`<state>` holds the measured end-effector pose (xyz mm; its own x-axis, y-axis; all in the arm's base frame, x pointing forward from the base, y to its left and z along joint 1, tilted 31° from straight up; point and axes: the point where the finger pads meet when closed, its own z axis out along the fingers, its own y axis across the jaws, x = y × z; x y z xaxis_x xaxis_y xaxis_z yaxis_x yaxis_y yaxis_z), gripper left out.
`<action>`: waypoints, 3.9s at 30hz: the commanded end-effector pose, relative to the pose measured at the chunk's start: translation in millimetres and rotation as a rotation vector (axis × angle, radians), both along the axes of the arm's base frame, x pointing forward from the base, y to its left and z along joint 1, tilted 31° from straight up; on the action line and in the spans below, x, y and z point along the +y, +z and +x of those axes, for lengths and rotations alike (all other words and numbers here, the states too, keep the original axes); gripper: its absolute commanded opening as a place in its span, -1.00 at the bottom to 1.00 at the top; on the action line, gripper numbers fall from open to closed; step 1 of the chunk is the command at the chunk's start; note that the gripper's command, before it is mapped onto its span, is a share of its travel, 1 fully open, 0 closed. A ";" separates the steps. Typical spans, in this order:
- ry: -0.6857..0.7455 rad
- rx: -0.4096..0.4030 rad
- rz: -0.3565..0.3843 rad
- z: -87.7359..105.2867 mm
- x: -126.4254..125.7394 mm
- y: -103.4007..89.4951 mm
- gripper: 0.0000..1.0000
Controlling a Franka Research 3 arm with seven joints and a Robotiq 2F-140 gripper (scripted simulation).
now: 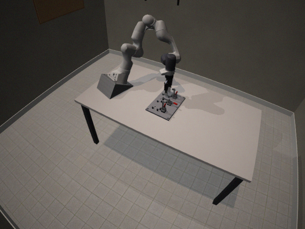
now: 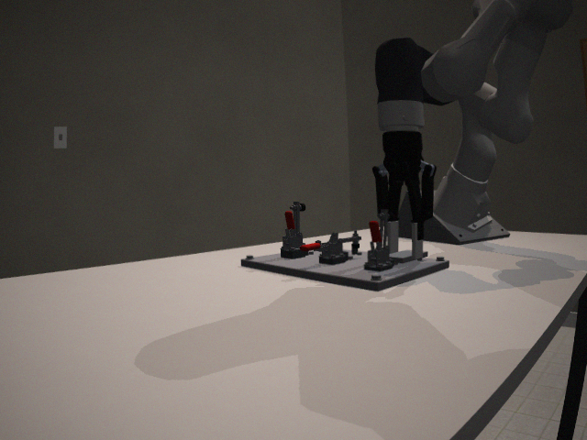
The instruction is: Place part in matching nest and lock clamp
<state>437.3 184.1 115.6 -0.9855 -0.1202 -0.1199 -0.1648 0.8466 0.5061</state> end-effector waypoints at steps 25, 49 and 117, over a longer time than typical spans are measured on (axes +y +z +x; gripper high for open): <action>-0.002 -0.004 -0.002 1.3 -2.9 1.0 -1.00; -0.002 -0.004 -0.002 1.0 -2.8 1.0 -1.00; -0.002 -0.004 -0.002 -1.7 -33.8 52.3 0.16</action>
<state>438.9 150.4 166.2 -0.9828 -0.1210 -0.1392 -0.1751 0.8492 0.4982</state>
